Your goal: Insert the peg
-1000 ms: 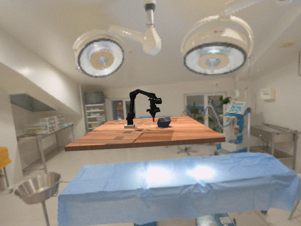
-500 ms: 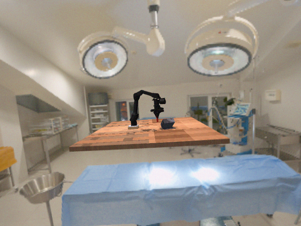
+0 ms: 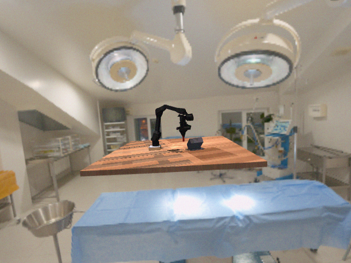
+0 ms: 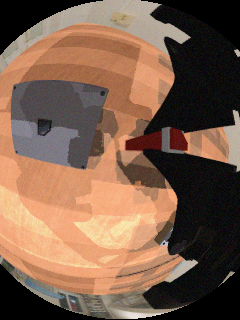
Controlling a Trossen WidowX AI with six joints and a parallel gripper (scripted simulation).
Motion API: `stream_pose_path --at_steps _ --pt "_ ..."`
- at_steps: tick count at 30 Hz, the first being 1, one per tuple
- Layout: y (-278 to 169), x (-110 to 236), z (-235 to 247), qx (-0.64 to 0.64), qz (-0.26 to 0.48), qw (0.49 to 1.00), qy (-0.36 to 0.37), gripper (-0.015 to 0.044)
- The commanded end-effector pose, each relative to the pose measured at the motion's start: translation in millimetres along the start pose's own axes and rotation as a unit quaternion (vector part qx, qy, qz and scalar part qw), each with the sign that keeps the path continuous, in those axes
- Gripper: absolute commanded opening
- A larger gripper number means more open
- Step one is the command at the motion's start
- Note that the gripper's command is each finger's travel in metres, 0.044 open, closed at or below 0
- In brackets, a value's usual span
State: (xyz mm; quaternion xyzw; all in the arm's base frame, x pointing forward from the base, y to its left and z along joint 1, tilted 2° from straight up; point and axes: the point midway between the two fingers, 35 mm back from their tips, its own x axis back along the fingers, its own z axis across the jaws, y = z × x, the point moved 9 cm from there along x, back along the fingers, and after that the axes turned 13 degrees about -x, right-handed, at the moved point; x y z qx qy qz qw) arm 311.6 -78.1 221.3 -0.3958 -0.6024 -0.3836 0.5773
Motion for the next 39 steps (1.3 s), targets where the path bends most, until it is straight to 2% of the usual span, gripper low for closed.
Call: stream_pose_path --at_steps 1,39 --pt "2.5 0.2 2.4 -0.018 0.005 1.0 -0.006 0.0" --pt "21.8 4.7 22.1 -0.157 0.014 0.986 -0.055 0.0"
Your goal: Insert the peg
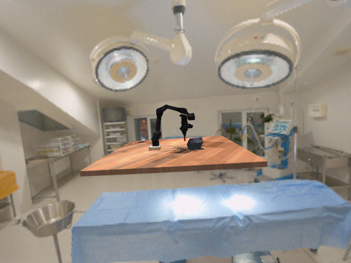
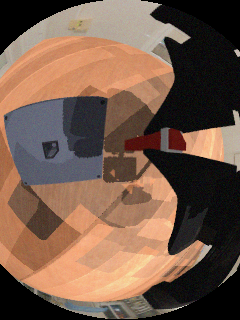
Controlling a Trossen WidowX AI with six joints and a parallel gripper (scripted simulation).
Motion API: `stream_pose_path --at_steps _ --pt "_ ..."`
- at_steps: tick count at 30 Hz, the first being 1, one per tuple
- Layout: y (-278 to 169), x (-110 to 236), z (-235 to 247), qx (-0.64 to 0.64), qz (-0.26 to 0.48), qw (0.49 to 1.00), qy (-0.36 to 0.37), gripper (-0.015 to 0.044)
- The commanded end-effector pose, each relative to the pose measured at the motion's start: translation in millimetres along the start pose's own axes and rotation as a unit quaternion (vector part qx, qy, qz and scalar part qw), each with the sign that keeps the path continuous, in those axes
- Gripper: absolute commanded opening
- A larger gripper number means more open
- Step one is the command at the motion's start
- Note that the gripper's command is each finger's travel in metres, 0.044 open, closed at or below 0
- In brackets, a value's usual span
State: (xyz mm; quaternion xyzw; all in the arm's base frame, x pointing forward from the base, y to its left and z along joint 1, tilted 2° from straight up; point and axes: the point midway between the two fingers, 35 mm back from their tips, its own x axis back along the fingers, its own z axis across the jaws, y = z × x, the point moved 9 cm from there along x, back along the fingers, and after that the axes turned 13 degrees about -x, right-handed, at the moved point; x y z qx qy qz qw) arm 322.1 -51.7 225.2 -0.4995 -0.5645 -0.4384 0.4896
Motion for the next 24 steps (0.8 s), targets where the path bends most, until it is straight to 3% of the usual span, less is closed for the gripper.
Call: stream_pose_path --at_steps 1,24 --pt "1.4 0.7 3.2 -0.018 0.002 1.0 -0.007 0.0" --pt "8.3 5.3 18.3 -0.103 -0.005 0.994 -0.037 0.0"
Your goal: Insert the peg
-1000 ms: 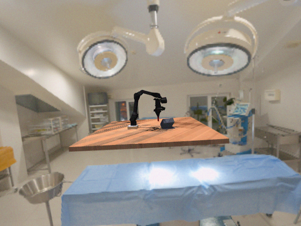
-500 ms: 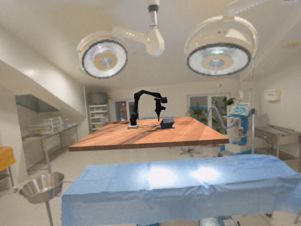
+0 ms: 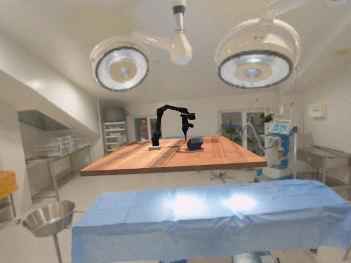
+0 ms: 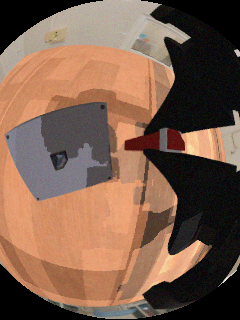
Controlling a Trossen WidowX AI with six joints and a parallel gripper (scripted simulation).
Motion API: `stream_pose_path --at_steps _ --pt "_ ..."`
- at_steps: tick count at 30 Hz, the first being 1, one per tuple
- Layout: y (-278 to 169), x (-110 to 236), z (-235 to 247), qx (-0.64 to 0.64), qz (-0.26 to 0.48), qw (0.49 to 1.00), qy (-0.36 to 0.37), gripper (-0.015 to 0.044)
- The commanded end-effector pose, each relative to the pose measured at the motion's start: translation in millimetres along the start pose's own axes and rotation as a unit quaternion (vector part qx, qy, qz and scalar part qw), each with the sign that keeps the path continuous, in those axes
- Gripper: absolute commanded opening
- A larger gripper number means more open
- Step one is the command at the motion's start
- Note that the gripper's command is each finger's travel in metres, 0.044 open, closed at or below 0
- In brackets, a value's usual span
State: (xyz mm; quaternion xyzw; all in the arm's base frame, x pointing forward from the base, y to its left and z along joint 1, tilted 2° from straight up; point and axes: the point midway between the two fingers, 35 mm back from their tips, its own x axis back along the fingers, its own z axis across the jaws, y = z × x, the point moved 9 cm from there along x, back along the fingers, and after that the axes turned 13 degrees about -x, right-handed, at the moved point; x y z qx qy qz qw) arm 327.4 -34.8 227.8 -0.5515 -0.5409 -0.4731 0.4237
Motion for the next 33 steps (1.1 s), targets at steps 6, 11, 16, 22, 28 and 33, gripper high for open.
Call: stream_pose_path --at_steps 6,11,16,22,28,33 --pt "1.5 2.2 6.9 -0.037 -0.003 0.999 -0.014 0.0" --pt "2.2 3.5 10.5 -0.056 -0.006 0.998 -0.02 0.0" --pt "2.9 4.8 14.0 -0.074 -0.01 0.997 -0.026 0.0" --pt "3.7 6.3 18.3 -0.097 -0.014 0.995 -0.032 0.0" --pt "4.4 7.9 22.5 -0.119 -0.019 0.992 -0.039 0.0" --pt "5.0 9.3 26.1 -0.137 -0.024 0.989 -0.044 0.0"
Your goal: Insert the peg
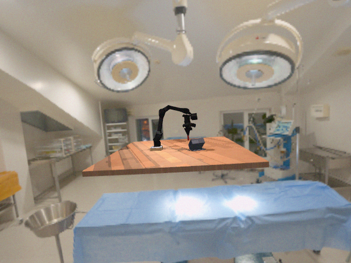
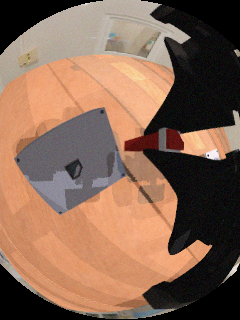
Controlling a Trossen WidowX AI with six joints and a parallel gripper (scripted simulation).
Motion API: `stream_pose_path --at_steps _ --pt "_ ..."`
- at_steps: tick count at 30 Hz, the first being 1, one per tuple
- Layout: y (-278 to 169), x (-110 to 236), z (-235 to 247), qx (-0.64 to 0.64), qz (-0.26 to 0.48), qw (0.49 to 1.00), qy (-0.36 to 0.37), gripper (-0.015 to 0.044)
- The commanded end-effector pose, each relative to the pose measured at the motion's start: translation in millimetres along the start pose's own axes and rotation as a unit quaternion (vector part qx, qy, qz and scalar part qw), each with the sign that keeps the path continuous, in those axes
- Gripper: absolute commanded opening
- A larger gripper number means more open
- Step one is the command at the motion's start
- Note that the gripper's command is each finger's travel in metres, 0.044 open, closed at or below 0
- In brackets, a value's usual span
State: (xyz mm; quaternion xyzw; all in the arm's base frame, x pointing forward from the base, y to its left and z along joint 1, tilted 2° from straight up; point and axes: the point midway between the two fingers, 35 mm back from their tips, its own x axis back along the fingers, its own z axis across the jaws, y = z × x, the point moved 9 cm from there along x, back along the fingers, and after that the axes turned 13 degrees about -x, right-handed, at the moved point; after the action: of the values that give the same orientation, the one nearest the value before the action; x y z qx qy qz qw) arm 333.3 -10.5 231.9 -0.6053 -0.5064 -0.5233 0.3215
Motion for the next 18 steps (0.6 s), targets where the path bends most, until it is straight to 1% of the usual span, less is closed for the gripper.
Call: stream_pose_path --at_steps 1,18 --pt "-0.4 1.3 3.4 -0.019 -0.004 1.0 -0.007 0.0" --pt "-1.6 6.9 15.4 -0.082 -0.022 0.996 -0.021 0.0"
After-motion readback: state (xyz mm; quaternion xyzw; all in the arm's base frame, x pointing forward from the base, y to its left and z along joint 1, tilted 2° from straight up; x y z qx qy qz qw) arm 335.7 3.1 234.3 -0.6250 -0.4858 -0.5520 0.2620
